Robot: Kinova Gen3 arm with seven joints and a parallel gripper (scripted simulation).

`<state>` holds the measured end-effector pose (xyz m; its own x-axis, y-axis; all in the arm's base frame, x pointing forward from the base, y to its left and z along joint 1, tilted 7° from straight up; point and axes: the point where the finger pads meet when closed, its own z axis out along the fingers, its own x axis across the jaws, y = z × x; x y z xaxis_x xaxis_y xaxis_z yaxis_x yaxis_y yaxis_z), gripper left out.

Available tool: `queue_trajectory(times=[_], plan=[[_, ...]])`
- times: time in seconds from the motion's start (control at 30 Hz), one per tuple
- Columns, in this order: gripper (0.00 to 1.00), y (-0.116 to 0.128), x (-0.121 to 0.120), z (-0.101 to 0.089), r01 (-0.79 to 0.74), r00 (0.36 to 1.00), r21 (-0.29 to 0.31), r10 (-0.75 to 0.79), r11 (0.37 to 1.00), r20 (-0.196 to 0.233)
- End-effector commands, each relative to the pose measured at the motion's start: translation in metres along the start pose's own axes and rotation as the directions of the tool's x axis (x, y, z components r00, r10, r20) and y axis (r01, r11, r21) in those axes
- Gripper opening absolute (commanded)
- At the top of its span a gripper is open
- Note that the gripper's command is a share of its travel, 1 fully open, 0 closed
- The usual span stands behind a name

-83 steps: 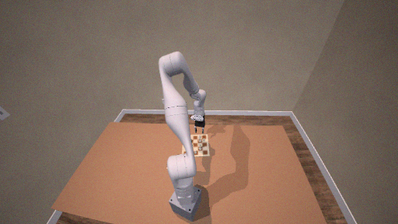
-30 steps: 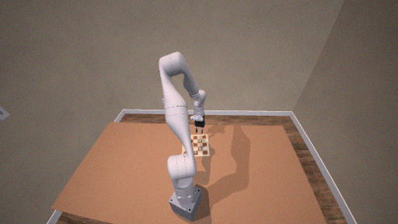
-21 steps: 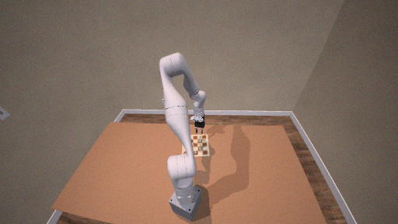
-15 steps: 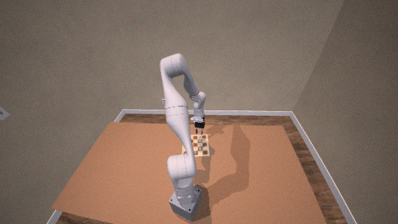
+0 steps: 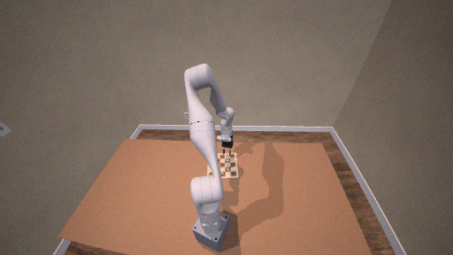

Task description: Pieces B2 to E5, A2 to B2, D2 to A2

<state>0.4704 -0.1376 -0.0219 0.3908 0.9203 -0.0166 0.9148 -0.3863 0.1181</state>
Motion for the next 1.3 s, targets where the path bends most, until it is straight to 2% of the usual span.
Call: queue_trajectory(times=[0.0,0.47,1.27], plan=[[0.79,-0.0011,-0.0018,0.0049,-0.002,1.000,0.004,0.002,1.000,0.002],[0.79,-0.0010,-0.0017,0.0140,-0.002,1.000,0.004,0.002,1.000,0.002],[0.79,-0.0010,-0.0017,0.0147,-0.002,1.000,0.004,0.002,1.000,0.002]])
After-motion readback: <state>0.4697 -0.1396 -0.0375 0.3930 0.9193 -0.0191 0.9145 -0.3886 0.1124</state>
